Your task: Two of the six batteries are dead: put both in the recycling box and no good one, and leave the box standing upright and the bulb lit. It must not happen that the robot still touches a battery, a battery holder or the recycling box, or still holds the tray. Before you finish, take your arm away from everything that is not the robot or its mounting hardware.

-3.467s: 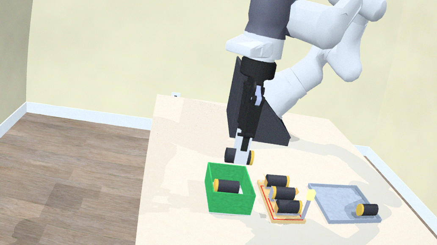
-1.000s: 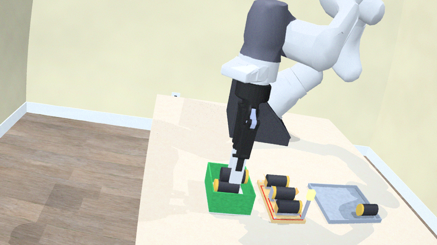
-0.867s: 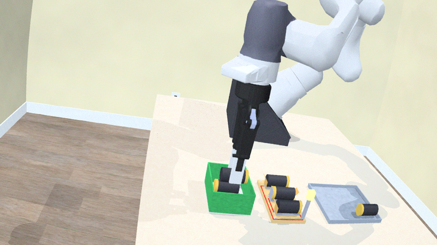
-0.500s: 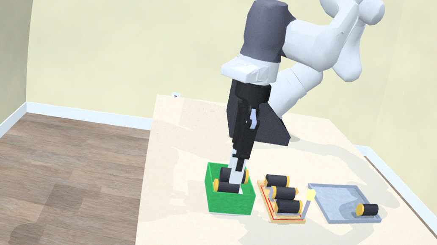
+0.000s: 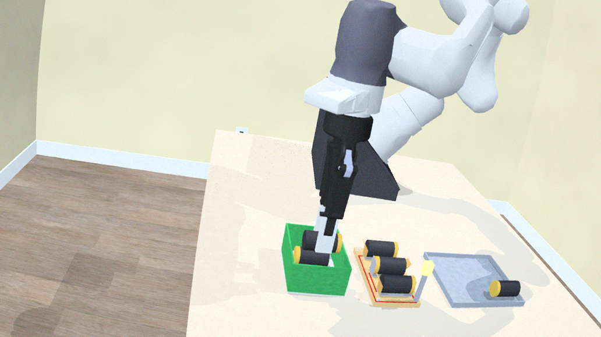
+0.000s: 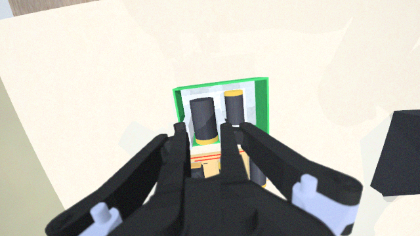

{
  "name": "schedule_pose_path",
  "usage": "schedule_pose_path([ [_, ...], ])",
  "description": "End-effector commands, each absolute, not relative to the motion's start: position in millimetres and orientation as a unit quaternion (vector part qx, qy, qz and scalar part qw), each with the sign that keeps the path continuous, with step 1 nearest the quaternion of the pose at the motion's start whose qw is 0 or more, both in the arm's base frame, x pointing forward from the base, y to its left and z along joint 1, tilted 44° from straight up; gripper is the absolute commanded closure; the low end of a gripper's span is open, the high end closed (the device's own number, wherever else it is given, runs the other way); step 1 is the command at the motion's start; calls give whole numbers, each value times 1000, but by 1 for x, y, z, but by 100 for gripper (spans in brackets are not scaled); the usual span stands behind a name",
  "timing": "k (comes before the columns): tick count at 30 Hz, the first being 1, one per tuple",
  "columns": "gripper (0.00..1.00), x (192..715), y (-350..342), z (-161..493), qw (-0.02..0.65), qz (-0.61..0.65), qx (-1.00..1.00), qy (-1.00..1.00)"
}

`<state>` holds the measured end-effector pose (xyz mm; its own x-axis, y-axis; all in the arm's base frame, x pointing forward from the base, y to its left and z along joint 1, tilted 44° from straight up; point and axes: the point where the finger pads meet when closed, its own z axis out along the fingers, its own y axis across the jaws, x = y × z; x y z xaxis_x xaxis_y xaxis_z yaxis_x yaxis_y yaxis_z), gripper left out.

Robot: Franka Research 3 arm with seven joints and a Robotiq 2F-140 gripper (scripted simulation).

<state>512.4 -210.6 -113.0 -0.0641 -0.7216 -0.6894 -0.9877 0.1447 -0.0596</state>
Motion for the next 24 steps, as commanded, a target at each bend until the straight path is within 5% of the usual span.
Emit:
schedule_pose_path([
  [1,84,513,-211,-113,300,222,-615,694],
  [24,84,511,-210,-112,300,222,-615,694],
])
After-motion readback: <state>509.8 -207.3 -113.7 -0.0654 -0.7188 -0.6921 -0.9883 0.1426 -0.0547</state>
